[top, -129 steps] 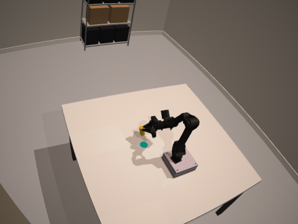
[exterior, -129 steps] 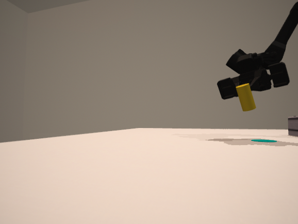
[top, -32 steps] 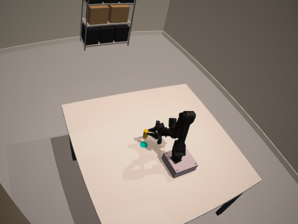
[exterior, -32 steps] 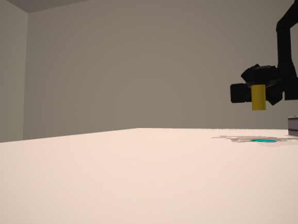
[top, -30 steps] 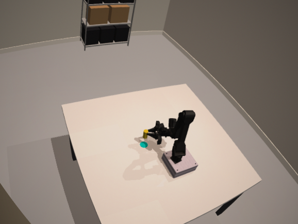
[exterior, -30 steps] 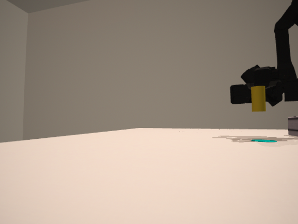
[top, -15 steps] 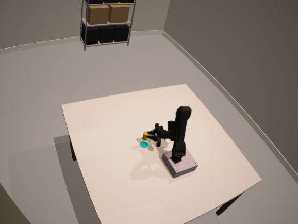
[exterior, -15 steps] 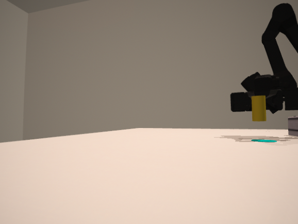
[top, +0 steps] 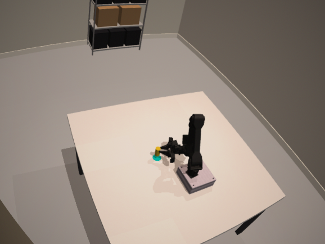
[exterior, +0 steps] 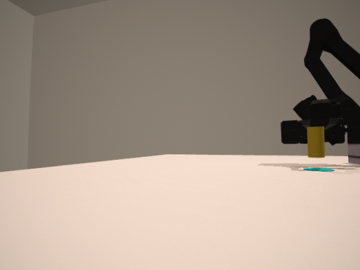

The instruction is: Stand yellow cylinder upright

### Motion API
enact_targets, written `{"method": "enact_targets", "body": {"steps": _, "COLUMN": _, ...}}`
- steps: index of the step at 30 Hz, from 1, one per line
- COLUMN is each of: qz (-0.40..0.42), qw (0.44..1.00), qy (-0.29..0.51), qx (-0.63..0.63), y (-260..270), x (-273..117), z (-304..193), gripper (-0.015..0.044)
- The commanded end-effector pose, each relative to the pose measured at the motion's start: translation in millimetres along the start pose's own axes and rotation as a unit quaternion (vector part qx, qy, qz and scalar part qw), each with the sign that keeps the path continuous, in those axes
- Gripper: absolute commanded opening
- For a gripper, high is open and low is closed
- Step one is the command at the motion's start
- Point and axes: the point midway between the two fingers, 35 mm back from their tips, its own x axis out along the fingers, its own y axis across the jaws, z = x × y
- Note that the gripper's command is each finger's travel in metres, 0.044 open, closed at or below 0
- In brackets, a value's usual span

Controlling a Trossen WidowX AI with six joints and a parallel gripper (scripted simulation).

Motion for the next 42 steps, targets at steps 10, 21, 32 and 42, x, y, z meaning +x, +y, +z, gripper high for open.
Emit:
{"method": "enact_targets", "body": {"steps": 10, "qz": 0.001, "qw": 1.000, "qy": 0.000, "qx": 0.001, "y": 3, "x": 0, "z": -19, "gripper": 0.0105}}
{"method": "enact_targets", "body": {"steps": 21, "qz": 0.000, "qw": 1.000, "qy": 0.000, "qx": 0.002, "y": 4, "x": 0, "z": -26, "gripper": 0.0105}}
{"method": "enact_targets", "body": {"steps": 32, "qz": 0.000, "qw": 1.000, "qy": 0.000, "qx": 0.002, "y": 4, "x": 0, "z": -26, "gripper": 0.0315}}
{"method": "enact_targets", "body": {"steps": 42, "qz": 0.000, "qw": 1.000, "qy": 0.000, "qx": 0.001, "y": 2, "x": 0, "z": -21, "gripper": 0.0400}}
